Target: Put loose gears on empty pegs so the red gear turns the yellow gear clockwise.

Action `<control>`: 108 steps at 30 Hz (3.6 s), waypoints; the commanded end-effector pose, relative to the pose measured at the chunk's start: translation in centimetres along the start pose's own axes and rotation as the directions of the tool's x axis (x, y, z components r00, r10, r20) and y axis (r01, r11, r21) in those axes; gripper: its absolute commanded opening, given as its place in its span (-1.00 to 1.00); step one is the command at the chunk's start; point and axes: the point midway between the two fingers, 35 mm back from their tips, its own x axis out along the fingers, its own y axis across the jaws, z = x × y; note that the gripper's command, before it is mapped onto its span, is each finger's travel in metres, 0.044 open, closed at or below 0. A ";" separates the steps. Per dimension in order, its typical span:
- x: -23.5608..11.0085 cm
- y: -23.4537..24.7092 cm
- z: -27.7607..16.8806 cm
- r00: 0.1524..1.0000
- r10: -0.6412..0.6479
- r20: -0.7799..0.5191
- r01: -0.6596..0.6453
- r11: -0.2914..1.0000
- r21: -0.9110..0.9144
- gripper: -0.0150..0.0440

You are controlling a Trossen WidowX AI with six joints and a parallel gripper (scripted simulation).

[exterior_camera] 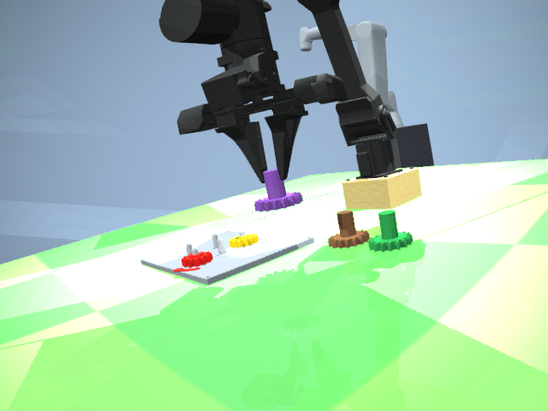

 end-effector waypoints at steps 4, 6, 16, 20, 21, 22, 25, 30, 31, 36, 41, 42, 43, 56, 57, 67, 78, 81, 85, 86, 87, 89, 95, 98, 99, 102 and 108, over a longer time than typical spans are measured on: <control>-2.2 -0.2 0.1 1.000 -0.007 0.014 0.007 1.000 -0.003 -0.49; -2.7 -0.2 0.0 1.000 -0.007 0.014 0.007 1.000 -0.003 -0.49; -5.3 -0.2 -0.5 1.000 -0.007 0.013 0.007 1.000 -0.003 -0.49; -6.4 -0.2 -0.7 1.000 -0.007 0.013 0.007 1.000 -0.003 -0.49; -6.6 -0.2 -0.8 1.000 -0.007 0.013 0.007 1.000 -0.003 -0.49; -6.9 -0.2 -0.9 1.000 -0.007 0.013 0.007 1.000 -0.003 -0.49; -7.3 -0.2 -1.0 1.000 -0.007 0.013 0.007 1.000 -0.003 -0.49; -6.9 -0.8 -1.0 1.000 -0.007 0.013 0.007 1.000 -0.003 -0.49; -6.7 -1.0 -1.0 1.000 -0.007 0.013 0.008 1.000 -0.003 -0.49; -5.9 -2.2 -1.2 1.000 -0.009 0.013 0.009 1.000 -0.003 -0.49; -5.1 -3.4 -1.3 1.000 -0.010 0.013 0.010 1.000 -0.003 -0.49; -4.9 -3.6 -1.4 1.000 -0.010 0.013 0.010 1.000 -0.003 -0.49; -4.7 -3.9 -1.4 1.000 -0.010 0.013 0.010 1.000 -0.003 -0.49; -2.6 -6.9 -2.3 1.000 -0.013 0.012 0.013 1.000 -0.003 -0.49; -2.4 -7.1 -2.4 1.000 -0.013 0.012 0.014 1.000 -0.003 -0.49; -0.8 -9.3 -3.4 1.000 -0.016 0.011 0.016 1.000 -0.003 -0.49; 1.0 -11.6 -4.8 1.000 -0.018 0.009 0.018 1.000 -0.003 -0.49; 1.2 -11.9 -5.1 1.000 -0.019 0.009 0.019 1.000 -0.003 -0.49; 1.1 -11.9 -5.1 1.000 -0.019 0.009 0.019 1.000 -0.003 -0.49; 1.0 -11.9 -5.1 1.000 -0.019 0.009 0.019 1.000 -0.003 -0.49; 0.9 -11.9 -5.1 1.000 -0.019 0.009 0.019 1.000 -0.003 -0.49; 0.9 -11.9 -5.1 1.000 -0.019 0.009 0.019 1.000 -0.003 -0.49; 0.9 -11.9 -5.1 1.000 -0.019 0.009 0.019 1.000 -0.003 -0.49; 0.9 -11.9 -5.1 1.000 -0.019 0.009 0.019 1.000 -0.003 -0.49; 0.9 -11.9 -5.1 1.000 -0.019 0.009 0.019 1.000 -0.003 -0.49; 0.9 -11.9 -5.1 1.000 -0.019 0.009 0.019 1.000 -0.003 -0.49; 1.3 -11.9 -5.1 1.000 -0.019 0.009 0.019 0.998 -0.052 -0.49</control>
